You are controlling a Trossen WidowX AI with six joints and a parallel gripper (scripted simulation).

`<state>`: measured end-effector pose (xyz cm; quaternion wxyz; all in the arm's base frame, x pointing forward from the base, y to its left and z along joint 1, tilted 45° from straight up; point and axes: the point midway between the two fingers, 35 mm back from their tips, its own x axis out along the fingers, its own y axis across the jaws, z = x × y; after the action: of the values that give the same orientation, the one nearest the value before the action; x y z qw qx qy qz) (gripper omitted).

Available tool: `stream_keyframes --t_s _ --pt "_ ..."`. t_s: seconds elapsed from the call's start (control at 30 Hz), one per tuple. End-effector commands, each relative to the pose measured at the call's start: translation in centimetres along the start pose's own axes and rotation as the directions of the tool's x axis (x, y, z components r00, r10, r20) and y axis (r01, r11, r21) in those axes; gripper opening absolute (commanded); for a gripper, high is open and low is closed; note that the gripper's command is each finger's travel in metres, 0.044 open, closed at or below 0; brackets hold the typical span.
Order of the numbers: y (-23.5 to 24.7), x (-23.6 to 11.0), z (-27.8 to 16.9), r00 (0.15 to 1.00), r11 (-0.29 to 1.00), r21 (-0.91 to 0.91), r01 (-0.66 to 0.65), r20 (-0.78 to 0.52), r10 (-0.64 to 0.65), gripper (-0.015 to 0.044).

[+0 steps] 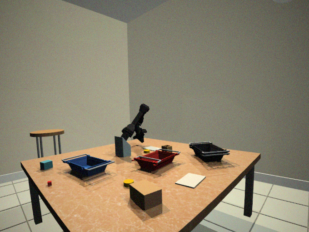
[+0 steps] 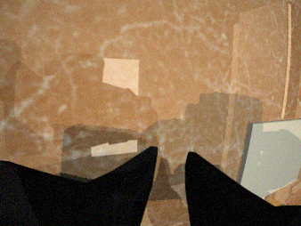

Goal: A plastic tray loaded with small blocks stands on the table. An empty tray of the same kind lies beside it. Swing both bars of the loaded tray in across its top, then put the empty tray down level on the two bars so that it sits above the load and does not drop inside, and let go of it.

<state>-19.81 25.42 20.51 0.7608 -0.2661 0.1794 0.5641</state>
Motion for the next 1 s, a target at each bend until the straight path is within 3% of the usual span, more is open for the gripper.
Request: stream_keyframes --t_s 0.0,0.53,0.73,0.97 --pt "-1.1 1.2 2.2 0.999 0.999 0.047 -0.014 -0.037 0.016 0.0085" --pt "-14.4 9.8 10.7 0.991 0.953 0.288 0.089 -0.117 -0.057 0.0085" --pt "-21.6 13.1 10.5 0.974 0.904 0.381 0.195 -0.184 -0.133 0.0085" --pt "-30.6 16.3 7.0 0.926 0.844 0.428 0.323 -0.325 -0.189 0.0085"
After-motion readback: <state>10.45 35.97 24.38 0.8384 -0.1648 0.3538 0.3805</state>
